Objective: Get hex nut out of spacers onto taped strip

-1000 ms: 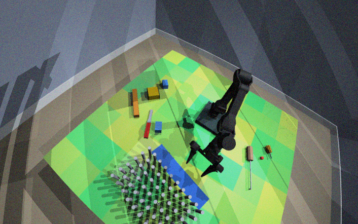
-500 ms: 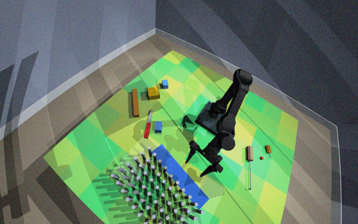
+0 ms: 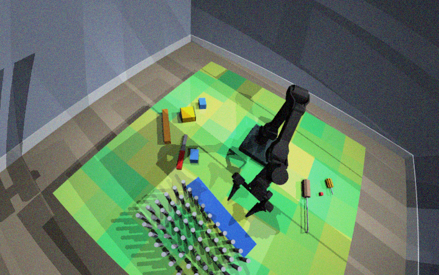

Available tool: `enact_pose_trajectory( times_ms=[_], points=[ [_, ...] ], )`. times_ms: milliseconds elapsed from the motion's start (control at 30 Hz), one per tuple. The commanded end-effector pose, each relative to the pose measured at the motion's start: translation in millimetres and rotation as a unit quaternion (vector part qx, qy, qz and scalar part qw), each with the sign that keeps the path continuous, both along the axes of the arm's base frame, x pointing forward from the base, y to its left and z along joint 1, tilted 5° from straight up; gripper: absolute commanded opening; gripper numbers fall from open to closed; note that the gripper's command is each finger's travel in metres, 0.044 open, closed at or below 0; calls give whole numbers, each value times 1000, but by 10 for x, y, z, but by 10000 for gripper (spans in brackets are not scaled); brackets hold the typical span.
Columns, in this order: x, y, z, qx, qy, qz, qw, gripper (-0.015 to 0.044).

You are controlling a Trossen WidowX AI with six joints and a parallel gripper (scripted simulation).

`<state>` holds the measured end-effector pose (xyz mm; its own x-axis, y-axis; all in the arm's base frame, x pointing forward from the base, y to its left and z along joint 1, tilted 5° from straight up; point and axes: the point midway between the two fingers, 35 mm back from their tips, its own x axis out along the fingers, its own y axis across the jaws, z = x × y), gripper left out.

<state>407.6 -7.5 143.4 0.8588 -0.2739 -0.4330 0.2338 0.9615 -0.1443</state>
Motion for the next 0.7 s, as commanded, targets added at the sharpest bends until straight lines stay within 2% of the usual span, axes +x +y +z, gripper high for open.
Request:
enact_pose_trajectory(
  times_ms=[0, 133, 267, 367, 500, 667],
  points=[
    [-1, 23, -3, -6, 4, 3, 1000, 440],
    [-76, 639, -24, -134, 75, 139, 978, 440],
    [-312, 1333, -30, -290, 134, 302, 898, 440],
    [-591, 1807, -6, -403, 152, 417, 800, 440],
    [-963, 2240, 35, -512, 148, 522, 666, 440],
    [-1504, 2665, 79, -630, 126, 619, 452, 440]
  ],
)
